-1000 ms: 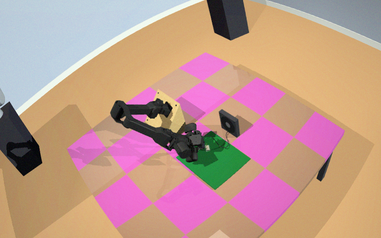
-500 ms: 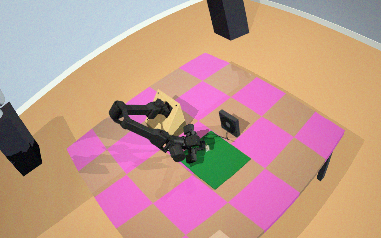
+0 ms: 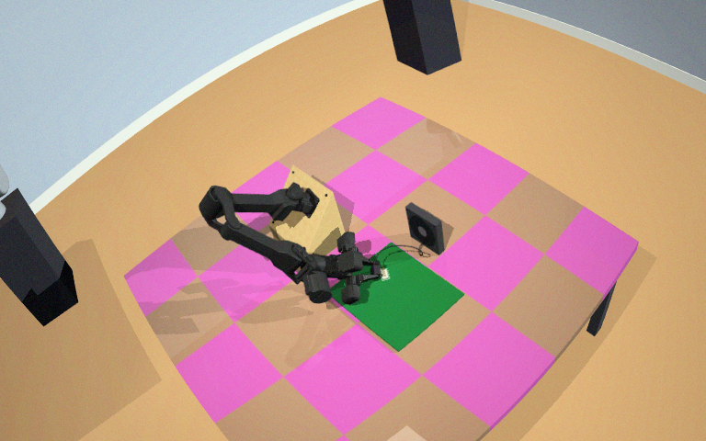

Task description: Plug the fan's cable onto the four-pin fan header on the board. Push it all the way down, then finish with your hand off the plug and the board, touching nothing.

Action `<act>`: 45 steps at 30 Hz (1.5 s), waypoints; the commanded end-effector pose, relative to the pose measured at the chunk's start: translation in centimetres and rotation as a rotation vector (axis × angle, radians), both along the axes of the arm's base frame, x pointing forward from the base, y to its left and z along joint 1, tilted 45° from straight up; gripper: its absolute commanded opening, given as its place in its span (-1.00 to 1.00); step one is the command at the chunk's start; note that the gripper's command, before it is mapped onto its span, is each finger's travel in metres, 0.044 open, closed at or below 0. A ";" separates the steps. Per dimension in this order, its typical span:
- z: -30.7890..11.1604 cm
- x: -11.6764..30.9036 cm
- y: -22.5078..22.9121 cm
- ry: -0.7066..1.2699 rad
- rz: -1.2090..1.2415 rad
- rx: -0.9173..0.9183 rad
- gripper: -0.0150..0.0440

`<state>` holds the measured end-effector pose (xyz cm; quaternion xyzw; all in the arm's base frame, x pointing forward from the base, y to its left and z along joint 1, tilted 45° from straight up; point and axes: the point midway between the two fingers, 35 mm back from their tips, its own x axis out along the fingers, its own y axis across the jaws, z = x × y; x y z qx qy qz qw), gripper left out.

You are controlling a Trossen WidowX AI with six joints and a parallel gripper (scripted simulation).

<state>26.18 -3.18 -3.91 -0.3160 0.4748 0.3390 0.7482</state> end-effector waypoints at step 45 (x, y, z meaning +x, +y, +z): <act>4.7 -0.5 -1.4 -0.590 0.229 0.131 -0.49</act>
